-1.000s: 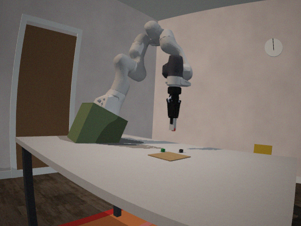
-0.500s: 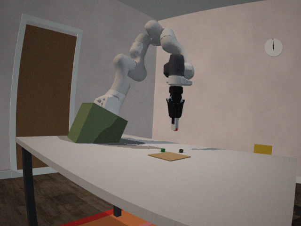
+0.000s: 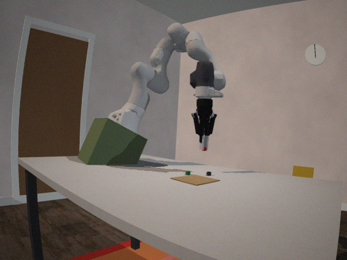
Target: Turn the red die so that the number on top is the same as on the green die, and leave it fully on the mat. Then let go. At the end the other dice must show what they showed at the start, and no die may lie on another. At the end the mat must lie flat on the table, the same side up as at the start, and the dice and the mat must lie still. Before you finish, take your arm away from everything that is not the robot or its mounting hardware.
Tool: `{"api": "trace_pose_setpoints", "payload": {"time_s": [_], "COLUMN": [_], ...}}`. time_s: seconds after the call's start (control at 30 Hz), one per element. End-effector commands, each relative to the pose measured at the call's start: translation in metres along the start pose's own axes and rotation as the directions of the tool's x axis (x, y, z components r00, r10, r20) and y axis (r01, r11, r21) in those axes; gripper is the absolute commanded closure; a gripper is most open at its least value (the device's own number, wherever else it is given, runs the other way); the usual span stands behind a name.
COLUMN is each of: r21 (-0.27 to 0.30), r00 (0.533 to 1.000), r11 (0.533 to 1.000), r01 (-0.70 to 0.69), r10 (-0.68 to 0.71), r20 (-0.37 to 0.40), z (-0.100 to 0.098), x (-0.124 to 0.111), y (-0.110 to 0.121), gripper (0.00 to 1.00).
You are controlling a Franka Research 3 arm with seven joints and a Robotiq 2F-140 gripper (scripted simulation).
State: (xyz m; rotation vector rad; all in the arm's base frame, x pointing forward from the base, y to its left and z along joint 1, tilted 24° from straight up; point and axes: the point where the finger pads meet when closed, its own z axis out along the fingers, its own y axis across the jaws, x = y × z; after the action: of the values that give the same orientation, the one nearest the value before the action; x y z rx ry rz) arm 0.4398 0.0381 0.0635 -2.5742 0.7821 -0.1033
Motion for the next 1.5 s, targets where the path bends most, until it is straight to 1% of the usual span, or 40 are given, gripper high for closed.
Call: {"api": "trace_pose_setpoints", "payload": {"time_s": [0.0,0.03,0.3,0.33,0.5,0.57,0.6,0.63,0.8,0.83,0.87,1.07,1.13,1.17,1.33,1.37,1.4,1.47], "r21": [0.002,0.004,0.01,0.01,0.012,0.012,0.013,0.013,0.014,0.014,0.014,0.014,0.014,0.014,0.013,0.012,0.012,0.011], "r00": [0.99,0.982,0.945,0.945,0.905,0.905,0.895,0.876,0.828,0.827,0.808,0.741,0.741,0.707,0.639,0.637,0.612,0.584], "r11": [0.99,0.982,0.945,0.945,0.905,0.905,0.895,0.876,0.828,0.827,0.808,0.741,0.741,0.707,0.639,0.637,0.612,0.584], "r01": [-0.138,-0.187,-0.326,-0.327,-0.426,-0.426,-0.445,-0.483,-0.56,-0.562,-0.589,-0.672,-0.672,-0.708,-0.769,-0.771,-0.791,-0.812], "r10": [0.138,0.187,0.326,0.327,0.425,0.425,0.445,0.483,0.56,0.561,0.588,0.671,0.671,0.707,0.768,0.771,0.791,0.811], "r20": [0.005,0.006,0.01,0.01,0.013,0.013,0.014,0.016,0.019,0.019,0.02,0.023,0.023,0.025,0.027,0.027,0.028,0.029], "z": [0.0,0.0,-0.001,-0.001,-0.001,-0.001,-0.001,-0.001,-0.002,-0.002,-0.002,-0.002,-0.002,-0.002,-0.002,-0.002,-0.002,-0.002], "x": [0.001,0.004,0.012,0.012,0.018,0.018,0.019,0.022,0.027,0.027,0.029,0.035,0.035,0.038,0.043,0.043,0.045,0.047], "y": [0.0,0.0,0.0,0.0,0.001,0.001,0.002,0.002,0.004,0.004,0.004,0.006,0.006,0.007,0.01,0.01,0.011,0.012], "gripper": [0.93,0.93,0.93,0.93,0.93,0.93,0.93,0.93,0.93,0.93,0.93,0.93,0.93,0.93,0.93,0.93,0.93,0.93]}}
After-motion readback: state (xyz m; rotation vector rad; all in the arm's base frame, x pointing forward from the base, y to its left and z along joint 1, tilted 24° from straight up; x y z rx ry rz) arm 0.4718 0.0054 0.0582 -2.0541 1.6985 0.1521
